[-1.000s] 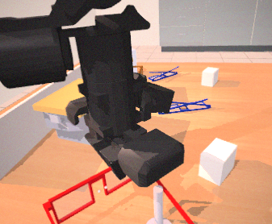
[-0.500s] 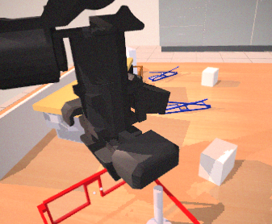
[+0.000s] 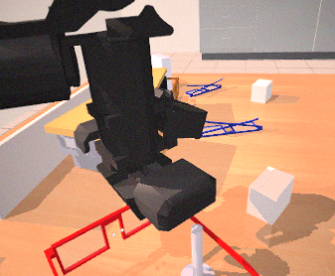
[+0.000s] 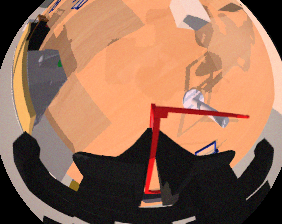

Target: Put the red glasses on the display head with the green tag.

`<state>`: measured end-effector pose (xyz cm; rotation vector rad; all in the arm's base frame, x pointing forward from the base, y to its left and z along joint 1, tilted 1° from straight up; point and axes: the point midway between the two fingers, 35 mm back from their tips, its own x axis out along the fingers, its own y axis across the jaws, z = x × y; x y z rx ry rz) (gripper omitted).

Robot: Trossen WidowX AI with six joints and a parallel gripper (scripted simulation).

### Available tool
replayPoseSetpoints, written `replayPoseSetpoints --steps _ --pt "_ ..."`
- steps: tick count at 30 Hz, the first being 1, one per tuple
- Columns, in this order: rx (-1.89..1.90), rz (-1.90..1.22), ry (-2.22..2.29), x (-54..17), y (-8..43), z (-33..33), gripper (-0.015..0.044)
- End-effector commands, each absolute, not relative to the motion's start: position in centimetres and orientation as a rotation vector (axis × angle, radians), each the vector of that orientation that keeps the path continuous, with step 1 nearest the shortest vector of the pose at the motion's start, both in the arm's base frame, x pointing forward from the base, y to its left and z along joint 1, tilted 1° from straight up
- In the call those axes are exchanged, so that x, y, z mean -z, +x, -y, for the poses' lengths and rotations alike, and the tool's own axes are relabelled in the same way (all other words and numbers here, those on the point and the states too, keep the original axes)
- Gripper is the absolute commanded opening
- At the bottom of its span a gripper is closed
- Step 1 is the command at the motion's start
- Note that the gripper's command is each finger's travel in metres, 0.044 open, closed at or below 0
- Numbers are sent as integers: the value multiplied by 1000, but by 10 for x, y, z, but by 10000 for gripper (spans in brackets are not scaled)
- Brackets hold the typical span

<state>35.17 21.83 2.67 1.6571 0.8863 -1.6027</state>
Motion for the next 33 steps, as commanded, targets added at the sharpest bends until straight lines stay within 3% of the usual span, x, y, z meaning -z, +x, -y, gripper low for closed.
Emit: replayPoseSetpoints --steps 1,33 --pt "1610 -887 1658 -25 353 -220 0" --pt "1610 -887 1658 -26 350 -215 0"
